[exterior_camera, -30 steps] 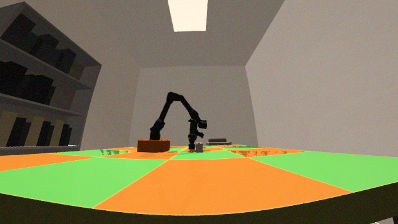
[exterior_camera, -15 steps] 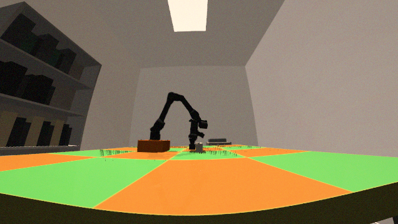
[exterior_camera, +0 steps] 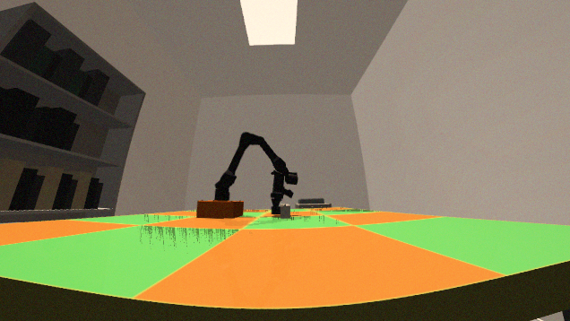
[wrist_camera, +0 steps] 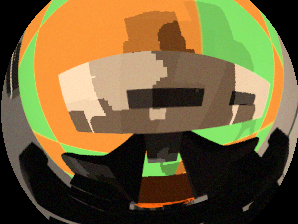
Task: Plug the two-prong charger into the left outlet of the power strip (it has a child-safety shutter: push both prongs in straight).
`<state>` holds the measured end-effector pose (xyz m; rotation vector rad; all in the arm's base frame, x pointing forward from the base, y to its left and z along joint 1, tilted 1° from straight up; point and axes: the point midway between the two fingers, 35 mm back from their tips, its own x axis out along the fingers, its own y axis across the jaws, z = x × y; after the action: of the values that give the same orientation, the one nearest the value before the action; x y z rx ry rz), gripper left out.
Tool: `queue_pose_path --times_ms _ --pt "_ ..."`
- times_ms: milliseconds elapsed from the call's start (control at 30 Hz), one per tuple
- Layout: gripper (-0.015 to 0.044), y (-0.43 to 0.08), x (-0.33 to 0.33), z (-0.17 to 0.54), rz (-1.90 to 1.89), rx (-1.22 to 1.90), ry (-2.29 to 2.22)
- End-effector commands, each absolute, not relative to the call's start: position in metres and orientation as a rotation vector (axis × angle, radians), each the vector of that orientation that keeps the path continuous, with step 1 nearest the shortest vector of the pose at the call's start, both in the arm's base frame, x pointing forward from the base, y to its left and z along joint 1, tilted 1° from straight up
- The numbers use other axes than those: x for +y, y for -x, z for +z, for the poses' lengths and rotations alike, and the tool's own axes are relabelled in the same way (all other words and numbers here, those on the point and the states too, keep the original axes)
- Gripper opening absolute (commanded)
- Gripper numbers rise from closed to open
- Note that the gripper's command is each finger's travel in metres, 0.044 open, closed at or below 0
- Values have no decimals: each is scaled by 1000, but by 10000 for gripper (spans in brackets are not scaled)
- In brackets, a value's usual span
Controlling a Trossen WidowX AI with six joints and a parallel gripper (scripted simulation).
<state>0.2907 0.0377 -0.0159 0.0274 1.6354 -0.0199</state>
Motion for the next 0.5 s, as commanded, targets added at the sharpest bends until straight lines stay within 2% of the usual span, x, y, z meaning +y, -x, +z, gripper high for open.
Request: queue_pose_path --times_ms 0,467 --pt "0 -304 37 -16 -22 1596 -28" --pt "0 -302 37 -16 -22 1596 -28"
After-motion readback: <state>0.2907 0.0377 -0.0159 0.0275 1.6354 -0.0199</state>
